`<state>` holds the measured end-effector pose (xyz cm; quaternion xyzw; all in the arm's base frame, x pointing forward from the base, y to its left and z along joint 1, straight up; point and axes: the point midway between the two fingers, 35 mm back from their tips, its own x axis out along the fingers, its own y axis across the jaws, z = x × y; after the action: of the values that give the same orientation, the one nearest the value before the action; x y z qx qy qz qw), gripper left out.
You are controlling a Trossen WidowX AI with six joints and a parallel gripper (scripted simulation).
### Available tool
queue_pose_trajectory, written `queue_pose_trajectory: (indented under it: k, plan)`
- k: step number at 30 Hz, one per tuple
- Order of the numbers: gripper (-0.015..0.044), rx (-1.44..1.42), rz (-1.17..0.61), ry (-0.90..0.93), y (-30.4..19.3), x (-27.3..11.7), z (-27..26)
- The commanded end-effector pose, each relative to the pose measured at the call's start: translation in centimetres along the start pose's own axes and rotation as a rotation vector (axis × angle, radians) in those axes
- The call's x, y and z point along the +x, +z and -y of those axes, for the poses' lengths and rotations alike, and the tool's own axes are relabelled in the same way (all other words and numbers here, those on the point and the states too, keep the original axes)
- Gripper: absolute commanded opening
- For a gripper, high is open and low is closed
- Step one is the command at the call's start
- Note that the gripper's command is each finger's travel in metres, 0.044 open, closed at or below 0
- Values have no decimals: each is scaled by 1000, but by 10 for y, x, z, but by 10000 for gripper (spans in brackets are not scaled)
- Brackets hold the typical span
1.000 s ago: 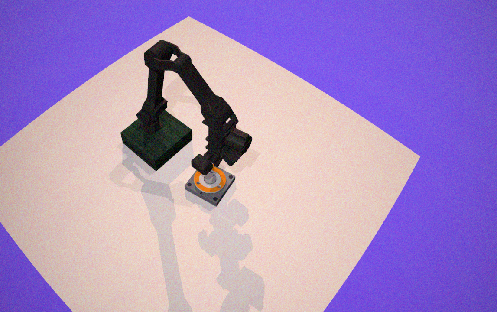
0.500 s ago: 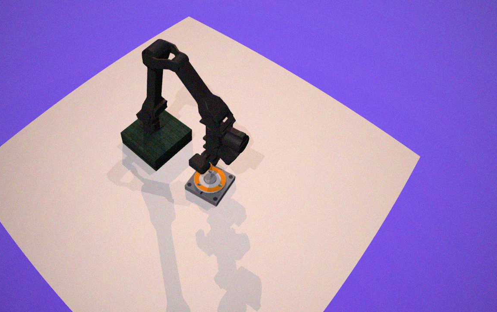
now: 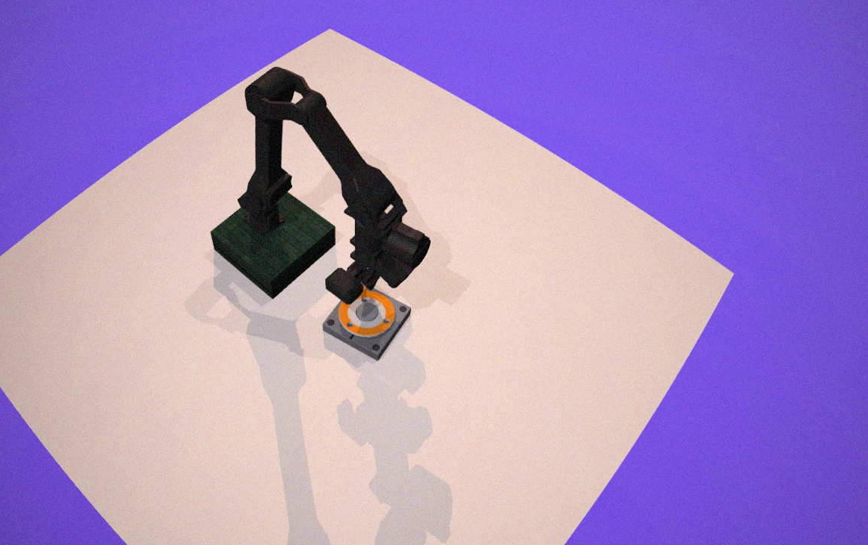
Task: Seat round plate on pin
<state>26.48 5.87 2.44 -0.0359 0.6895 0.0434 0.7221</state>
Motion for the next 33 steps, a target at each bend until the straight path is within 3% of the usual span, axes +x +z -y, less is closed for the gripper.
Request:
queue_pose_trajectory:
  k: [1, 33]
  plan:
    - [0, -1, -19, -5, -8, 3, 4]
    - [0, -1, -20, -7, -20, 3, 27]
